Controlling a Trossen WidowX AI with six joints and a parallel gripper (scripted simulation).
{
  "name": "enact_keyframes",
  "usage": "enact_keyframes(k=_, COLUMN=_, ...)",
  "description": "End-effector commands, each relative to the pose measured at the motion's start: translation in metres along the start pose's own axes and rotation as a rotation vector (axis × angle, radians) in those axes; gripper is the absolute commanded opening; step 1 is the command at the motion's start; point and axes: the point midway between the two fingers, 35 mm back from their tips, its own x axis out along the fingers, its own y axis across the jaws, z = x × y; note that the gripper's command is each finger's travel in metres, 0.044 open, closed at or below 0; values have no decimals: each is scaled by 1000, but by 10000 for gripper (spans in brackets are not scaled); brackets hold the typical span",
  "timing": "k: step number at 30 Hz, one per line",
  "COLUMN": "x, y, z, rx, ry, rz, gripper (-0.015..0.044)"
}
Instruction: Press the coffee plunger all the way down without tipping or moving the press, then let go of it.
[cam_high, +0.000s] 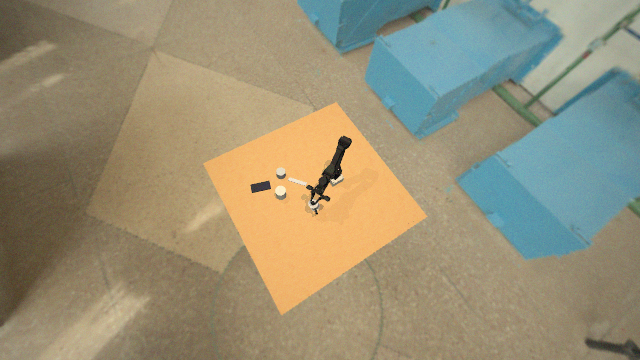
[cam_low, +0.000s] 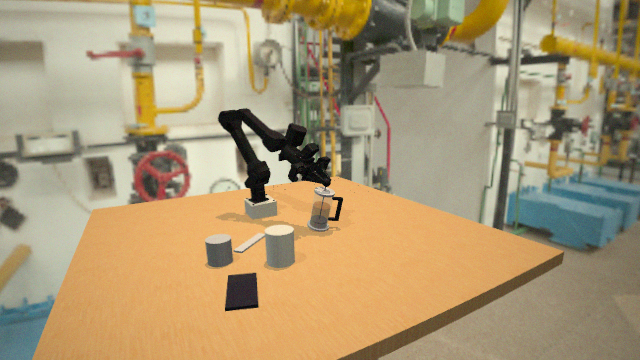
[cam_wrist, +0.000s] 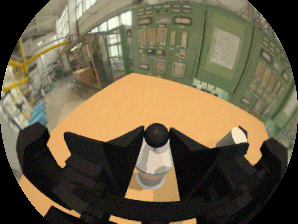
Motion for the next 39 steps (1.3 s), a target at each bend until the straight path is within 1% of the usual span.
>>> enact_keyframes(k=1, x=3, y=0, z=-5, rx=-9, ry=24, rz=-2, gripper=120)
enact_keyframes(k=23, x=2, y=0, z=0, rx=-3, ry=6, rz=1, gripper=120)
enact_keyframes(k=35, x=2, y=0, z=0, rx=-3, ry=6, rz=1, gripper=435)
enact_keyframes(k=39, x=1, y=0, z=2, rx=-3, ry=6, rz=0, gripper=440)
